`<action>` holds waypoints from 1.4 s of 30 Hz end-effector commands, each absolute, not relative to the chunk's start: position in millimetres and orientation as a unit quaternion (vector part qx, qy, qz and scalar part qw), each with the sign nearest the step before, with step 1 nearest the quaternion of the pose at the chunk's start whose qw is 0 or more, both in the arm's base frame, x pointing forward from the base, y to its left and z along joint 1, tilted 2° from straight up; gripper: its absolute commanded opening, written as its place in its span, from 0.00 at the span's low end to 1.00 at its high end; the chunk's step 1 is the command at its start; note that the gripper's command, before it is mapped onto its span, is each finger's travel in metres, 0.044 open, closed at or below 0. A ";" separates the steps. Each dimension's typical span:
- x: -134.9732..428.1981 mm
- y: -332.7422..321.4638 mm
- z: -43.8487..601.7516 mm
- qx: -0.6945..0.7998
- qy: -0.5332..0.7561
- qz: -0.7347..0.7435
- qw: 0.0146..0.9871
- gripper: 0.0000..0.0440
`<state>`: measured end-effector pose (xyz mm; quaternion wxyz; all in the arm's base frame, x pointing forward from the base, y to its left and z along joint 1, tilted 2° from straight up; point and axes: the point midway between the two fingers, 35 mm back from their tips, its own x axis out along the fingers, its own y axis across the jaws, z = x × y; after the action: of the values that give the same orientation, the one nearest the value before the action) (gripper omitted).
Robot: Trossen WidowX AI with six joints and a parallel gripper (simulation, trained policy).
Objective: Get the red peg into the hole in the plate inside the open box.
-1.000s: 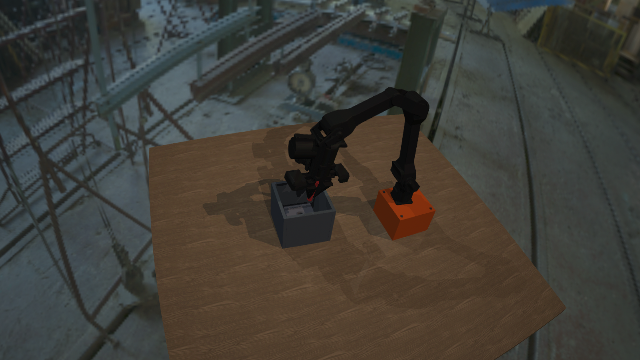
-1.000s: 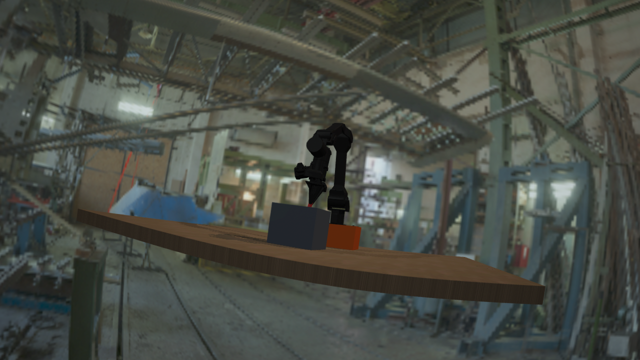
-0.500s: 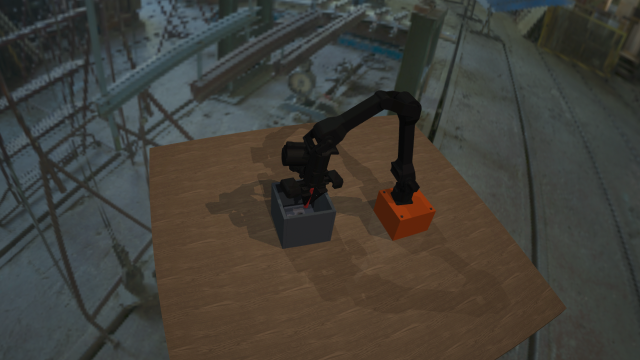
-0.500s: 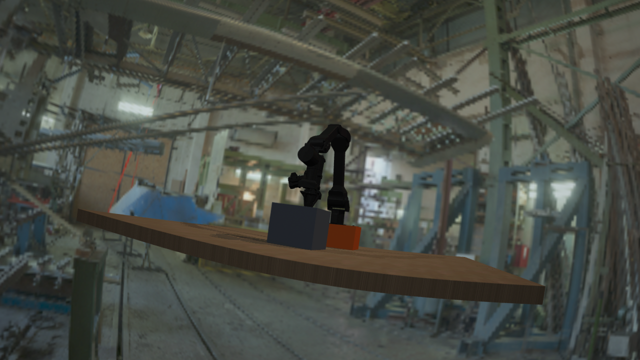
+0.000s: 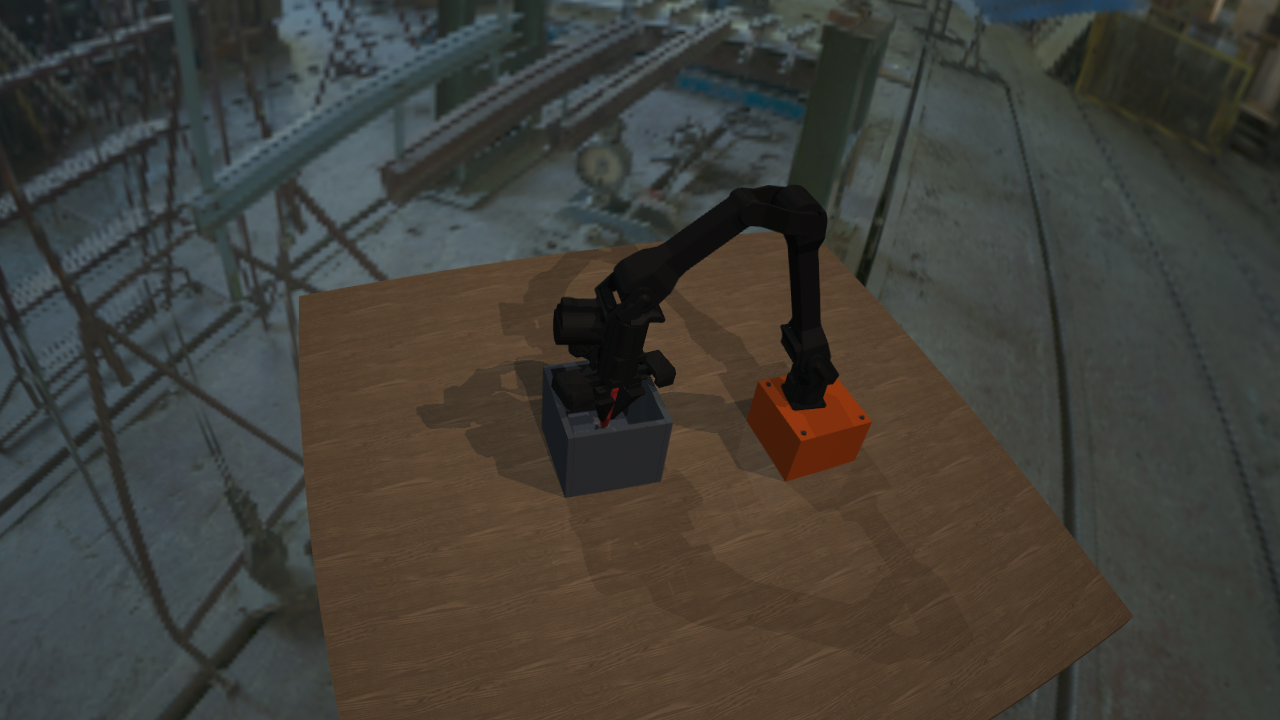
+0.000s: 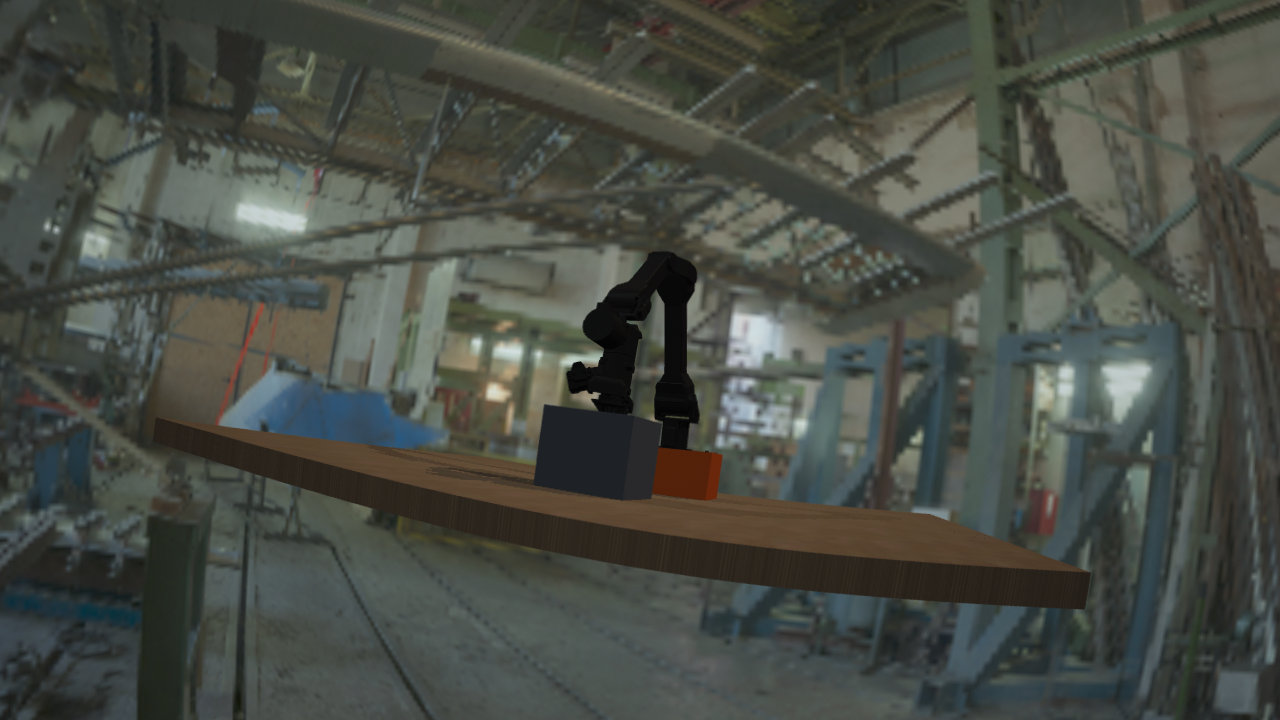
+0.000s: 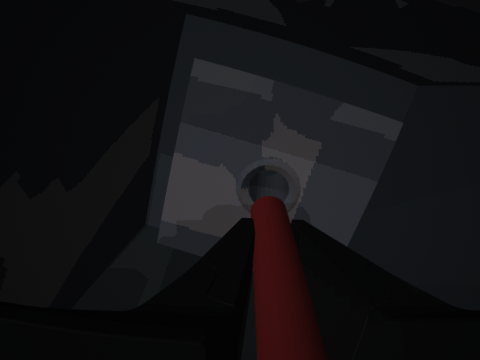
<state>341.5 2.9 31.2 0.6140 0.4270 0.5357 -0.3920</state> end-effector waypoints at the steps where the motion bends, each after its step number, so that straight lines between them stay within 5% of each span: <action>1: 342.3 2.3 21.6 0.420 0.544 -0.389 0.614 0.00; 5: 343.9 0.6 16.2 0.412 0.550 -0.389 0.614 0.06; 11: 341.3 0.7 6.6 0.403 0.563 -0.391 0.606 0.31; 17: 344.2 -1.2 9.6 0.411 0.579 -0.384 0.590 0.39; 35: 346.8 -10.3 19.1 0.449 0.619 -0.361 0.533 0.47; 42: 349.3 -15.7 22.4 0.458 0.624 -0.358 0.523 0.28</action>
<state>347.6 -14.1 22.3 0.5286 0.4540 0.6189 -0.3626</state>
